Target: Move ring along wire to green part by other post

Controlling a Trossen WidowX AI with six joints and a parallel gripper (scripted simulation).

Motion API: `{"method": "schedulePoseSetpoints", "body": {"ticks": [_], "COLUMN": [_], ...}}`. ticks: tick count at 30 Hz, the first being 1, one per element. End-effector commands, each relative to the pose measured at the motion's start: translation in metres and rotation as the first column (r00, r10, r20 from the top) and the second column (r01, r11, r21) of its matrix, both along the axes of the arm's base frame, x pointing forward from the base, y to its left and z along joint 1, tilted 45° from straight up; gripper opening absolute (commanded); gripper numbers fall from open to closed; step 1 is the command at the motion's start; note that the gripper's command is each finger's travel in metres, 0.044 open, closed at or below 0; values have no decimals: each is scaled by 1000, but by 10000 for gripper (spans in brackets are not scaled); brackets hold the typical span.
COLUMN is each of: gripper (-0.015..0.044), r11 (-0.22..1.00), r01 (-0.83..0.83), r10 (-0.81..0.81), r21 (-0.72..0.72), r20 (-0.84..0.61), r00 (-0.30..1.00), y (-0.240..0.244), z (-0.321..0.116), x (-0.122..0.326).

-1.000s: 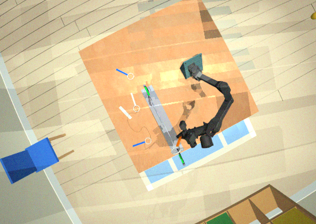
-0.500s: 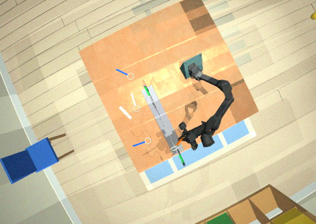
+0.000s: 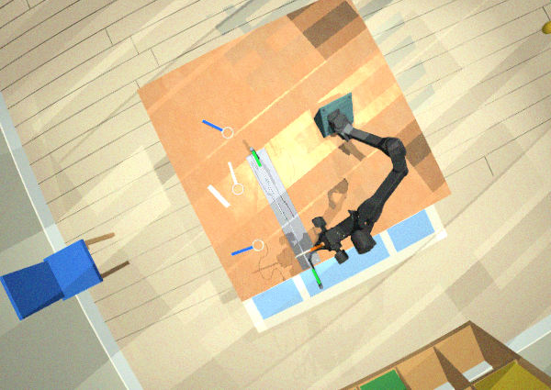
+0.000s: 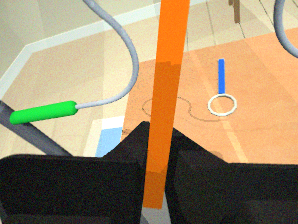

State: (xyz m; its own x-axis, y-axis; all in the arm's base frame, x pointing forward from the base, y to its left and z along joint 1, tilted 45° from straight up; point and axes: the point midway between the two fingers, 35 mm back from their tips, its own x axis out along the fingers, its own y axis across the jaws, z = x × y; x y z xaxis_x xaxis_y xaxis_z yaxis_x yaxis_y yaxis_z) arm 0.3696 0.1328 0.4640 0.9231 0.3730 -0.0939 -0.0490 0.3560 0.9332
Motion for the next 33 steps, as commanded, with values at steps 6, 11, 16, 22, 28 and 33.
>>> {"method": "schedulePoseSetpoints", "body": {"ticks": [6,11,16,22,28,33], "gripper": [-150,-150,-150,-150,-150,-150], "r11": [981,957,922,868,801,737], "r01": [-9,-14,-20,-29,-39,-49], "r10": [3,0,-4,-12,-21,-31], "r21": [193,291,387,496,597,675], "r20": [32,47,62,79,94,106], "r00": [999,999,998,997,995,994], "y": [4,5,5,5,3,2], "z": [13,19,26,34,41,48], "x": [-2,-2,-2,-2,-2,-2]}}
